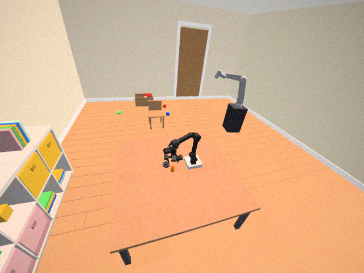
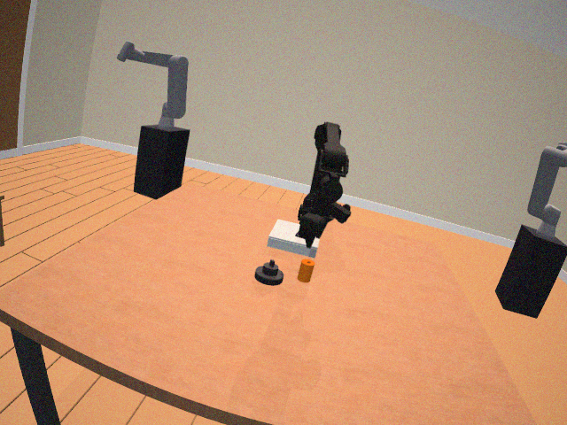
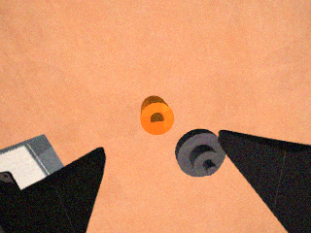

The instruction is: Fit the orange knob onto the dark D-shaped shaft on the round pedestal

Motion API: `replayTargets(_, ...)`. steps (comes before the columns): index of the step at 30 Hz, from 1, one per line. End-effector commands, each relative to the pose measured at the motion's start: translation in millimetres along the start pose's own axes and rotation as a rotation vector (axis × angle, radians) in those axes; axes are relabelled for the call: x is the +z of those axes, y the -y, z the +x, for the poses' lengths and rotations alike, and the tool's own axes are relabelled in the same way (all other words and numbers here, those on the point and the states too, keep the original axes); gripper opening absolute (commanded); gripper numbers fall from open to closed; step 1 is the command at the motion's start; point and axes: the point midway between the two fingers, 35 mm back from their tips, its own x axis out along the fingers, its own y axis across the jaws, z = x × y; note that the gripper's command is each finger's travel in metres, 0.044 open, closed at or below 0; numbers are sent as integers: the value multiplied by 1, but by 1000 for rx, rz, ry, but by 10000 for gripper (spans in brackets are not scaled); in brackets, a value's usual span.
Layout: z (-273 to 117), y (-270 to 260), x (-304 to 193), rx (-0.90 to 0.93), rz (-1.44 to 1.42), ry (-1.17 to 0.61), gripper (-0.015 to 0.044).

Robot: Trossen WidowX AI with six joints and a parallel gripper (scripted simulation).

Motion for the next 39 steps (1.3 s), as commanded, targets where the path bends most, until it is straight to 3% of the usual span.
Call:
replayTargets(1, -3, 1, 0, -9, 19, -6, 440)
replayTargets(16, 0, 2, 0, -12, 1299, 1, 440)
replayTargets(30, 0, 2, 0, -12, 1314, 2, 440)
replayTargets(35, 31, 2, 0, -12, 1314, 2, 440)
replayTargets(39, 34, 2, 0, -12, 1314, 1, 440)
